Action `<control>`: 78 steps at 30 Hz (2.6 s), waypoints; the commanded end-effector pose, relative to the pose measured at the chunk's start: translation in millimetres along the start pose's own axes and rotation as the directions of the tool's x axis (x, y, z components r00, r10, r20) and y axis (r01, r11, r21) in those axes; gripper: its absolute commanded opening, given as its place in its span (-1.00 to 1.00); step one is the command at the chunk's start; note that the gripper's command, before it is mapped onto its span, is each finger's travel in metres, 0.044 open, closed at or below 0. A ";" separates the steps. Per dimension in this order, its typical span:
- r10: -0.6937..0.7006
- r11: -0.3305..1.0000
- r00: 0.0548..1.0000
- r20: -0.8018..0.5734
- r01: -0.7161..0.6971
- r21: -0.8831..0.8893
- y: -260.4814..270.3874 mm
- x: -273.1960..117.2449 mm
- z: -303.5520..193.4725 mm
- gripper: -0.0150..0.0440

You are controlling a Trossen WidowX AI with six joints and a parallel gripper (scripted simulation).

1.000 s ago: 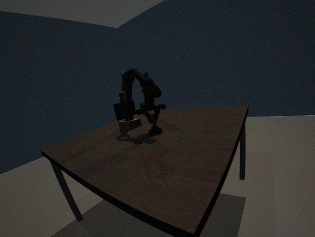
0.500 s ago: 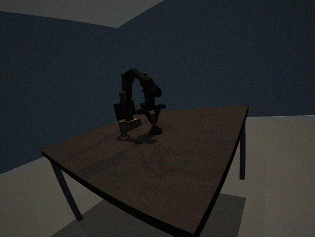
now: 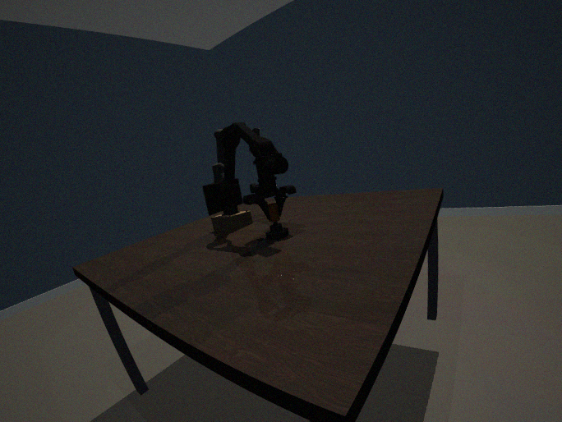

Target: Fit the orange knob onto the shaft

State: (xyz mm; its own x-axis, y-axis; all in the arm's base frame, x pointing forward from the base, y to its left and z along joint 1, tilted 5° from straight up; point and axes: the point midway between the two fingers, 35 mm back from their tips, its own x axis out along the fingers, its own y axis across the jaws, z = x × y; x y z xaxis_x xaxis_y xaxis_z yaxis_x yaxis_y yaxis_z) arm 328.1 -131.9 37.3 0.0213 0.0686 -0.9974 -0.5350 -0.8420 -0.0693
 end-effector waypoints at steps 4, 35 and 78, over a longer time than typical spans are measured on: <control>0.001 1.000 1.000 -0.003 -0.001 0.005 0.4 -4.6 1.8 -0.49; 0.001 -0.340 1.000 -0.004 0.004 0.940 1.2 -4.5 -4.1 -0.49; 0.001 -0.977 1.000 -0.004 0.002 0.212 0.2 -2.6 -1.3 -0.49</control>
State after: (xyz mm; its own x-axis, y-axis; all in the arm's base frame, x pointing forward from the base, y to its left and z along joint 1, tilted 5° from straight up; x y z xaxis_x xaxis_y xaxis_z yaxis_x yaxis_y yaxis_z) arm 327.7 -131.7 41.1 0.0179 0.0714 -0.9973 0.3369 0.9387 0.0733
